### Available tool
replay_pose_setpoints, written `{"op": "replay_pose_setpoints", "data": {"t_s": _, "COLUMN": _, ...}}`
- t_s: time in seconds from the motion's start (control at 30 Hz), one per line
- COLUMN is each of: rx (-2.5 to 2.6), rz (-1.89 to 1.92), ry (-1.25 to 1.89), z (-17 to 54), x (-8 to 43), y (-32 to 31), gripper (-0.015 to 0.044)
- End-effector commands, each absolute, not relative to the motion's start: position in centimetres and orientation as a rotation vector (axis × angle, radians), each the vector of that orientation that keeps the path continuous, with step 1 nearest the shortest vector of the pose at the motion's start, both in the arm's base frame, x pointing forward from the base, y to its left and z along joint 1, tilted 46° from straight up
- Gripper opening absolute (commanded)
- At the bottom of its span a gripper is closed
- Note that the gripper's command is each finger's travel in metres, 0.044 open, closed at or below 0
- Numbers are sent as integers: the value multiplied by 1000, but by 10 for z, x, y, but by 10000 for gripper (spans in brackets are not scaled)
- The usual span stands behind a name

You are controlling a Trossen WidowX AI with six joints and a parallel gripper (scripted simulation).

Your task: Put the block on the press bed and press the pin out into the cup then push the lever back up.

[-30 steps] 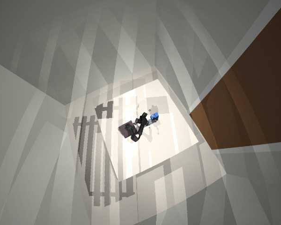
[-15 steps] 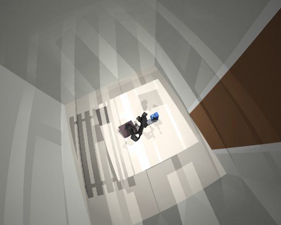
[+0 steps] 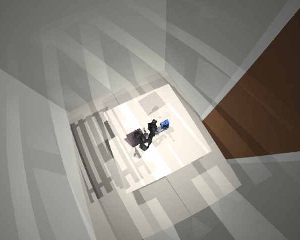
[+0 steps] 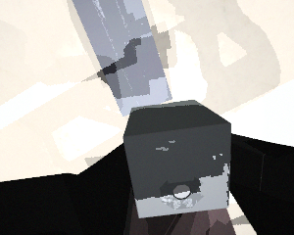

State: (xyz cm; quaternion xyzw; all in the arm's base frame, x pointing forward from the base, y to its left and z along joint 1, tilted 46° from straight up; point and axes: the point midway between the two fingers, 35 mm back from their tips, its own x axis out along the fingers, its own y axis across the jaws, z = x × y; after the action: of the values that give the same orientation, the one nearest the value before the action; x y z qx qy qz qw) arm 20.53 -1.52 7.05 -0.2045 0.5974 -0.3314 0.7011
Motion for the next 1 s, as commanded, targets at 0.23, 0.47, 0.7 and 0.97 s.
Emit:
{"op": "replay_pose_setpoints", "data": {"t_s": 0.23, "rx": -165, "rz": -959, "ry": 1160, "z": 71, "x": 205, "y": -16, "gripper": 0}}
{"op": "replay_pose_setpoints", "data": {"t_s": 0.47, "rx": 32, "rz": -1092, "ry": 1033, "z": 71, "x": 205, "y": -16, "gripper": 0}}
{"op": "replay_pose_setpoints", "data": {"t_s": 0.7, "rx": 229, "rz": -1214, "ry": 895, "z": 71, "x": 205, "y": -16, "gripper": 0}}
{"op": "replay_pose_setpoints", "data": {"t_s": 0.97, "rx": 454, "rz": -1338, "ry": 723, "z": 71, "x": 205, "y": -16, "gripper": 0}}
